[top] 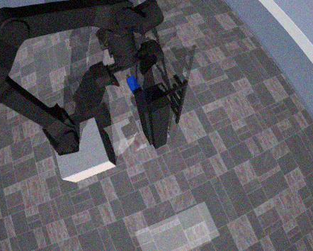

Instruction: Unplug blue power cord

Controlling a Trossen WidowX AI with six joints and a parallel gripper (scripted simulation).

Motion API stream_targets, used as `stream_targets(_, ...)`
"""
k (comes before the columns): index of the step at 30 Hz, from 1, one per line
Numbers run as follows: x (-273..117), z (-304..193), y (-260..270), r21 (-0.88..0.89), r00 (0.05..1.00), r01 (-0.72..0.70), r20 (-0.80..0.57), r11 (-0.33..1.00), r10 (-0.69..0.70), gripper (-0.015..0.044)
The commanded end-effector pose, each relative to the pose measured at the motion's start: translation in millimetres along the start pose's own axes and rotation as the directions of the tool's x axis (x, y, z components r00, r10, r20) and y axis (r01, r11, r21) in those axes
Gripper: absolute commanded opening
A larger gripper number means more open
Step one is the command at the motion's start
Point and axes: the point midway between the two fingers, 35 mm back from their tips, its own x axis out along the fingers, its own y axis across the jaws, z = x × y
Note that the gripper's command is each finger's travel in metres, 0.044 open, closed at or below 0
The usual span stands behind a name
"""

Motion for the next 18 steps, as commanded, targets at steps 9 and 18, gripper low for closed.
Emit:
stream_targets(9, -12.0, 55.9, 0.2, 0.0, 1.0, 0.001, 0.008, 1.0, -0.001, 0.044)
stream_targets(18, -12.0, 55.9, 0.2, 0.0, 1.0, 0.001, 0.008, 1.0, -0.001, 0.044)
